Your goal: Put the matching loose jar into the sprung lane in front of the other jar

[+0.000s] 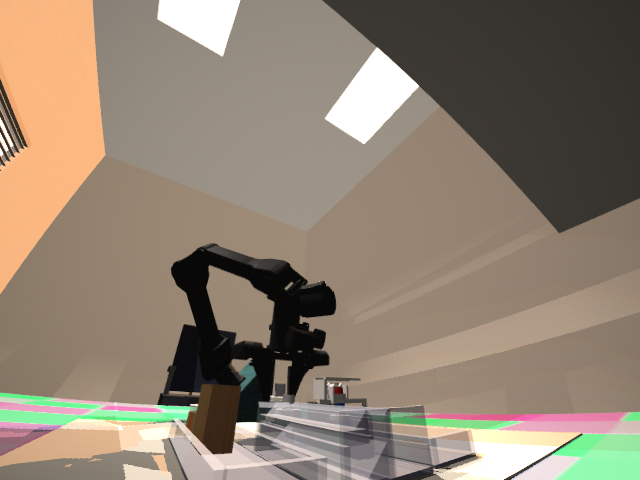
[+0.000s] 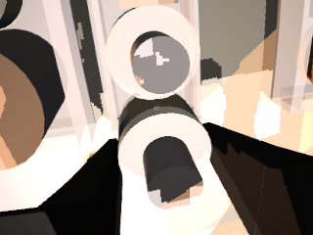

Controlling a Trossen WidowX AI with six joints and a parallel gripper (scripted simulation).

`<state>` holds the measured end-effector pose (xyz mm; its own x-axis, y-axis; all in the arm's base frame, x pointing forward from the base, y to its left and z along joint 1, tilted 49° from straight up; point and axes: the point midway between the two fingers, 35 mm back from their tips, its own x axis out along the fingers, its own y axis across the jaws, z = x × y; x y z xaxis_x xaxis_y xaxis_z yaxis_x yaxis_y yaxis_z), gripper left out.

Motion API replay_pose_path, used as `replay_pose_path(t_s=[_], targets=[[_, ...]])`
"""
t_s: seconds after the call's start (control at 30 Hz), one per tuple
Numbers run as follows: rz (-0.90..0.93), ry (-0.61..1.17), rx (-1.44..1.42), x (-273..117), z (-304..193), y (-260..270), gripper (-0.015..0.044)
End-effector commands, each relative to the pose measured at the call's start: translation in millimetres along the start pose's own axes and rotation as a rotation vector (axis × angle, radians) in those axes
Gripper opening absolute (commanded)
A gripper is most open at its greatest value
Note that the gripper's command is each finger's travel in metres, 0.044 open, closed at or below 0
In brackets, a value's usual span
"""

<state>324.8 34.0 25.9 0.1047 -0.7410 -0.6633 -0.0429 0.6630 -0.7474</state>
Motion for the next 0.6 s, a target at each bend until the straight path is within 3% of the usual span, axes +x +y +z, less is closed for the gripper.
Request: replay_pose_path(t_s=[0.0,0.57], targets=[[-0.002,-0.025,0.017,-4.7,10.1,-2.2,0.0],[-0.002,-0.025,0.017,-5.9,15.6,-3.0,0.0]])
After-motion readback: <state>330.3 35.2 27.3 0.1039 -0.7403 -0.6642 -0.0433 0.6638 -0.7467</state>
